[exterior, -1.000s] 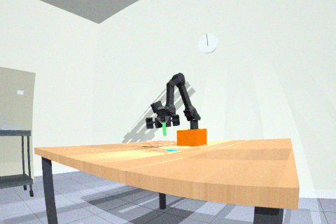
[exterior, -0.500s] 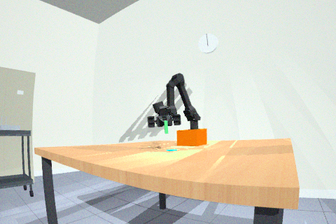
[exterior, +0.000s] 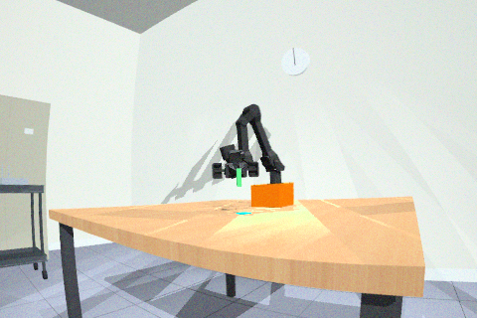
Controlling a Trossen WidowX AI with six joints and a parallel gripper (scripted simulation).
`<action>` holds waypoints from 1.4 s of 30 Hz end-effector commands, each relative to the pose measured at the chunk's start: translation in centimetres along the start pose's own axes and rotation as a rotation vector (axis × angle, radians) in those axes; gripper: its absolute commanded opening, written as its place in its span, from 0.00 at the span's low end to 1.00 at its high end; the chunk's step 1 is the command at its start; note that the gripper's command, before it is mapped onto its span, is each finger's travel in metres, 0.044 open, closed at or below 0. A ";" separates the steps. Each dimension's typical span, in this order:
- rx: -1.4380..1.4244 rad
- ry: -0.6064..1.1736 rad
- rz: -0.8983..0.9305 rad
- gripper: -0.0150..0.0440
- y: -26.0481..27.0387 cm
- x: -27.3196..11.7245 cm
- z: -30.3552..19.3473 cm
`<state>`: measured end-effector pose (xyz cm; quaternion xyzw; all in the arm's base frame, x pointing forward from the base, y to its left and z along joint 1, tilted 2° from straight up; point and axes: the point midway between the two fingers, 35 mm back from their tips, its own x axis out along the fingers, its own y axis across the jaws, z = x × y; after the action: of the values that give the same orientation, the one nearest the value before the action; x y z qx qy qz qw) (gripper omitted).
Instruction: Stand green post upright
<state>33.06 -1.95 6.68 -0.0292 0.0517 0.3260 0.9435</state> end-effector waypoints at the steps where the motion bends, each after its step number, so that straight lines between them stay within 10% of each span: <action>1: -0.001 -0.013 0.014 0.29 0.7 -0.5 0.0; 42: -0.081 -0.018 0.050 0.29 1.1 -0.7 -3.3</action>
<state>31.42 -1.71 4.57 -0.0551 0.0312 0.3466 0.9359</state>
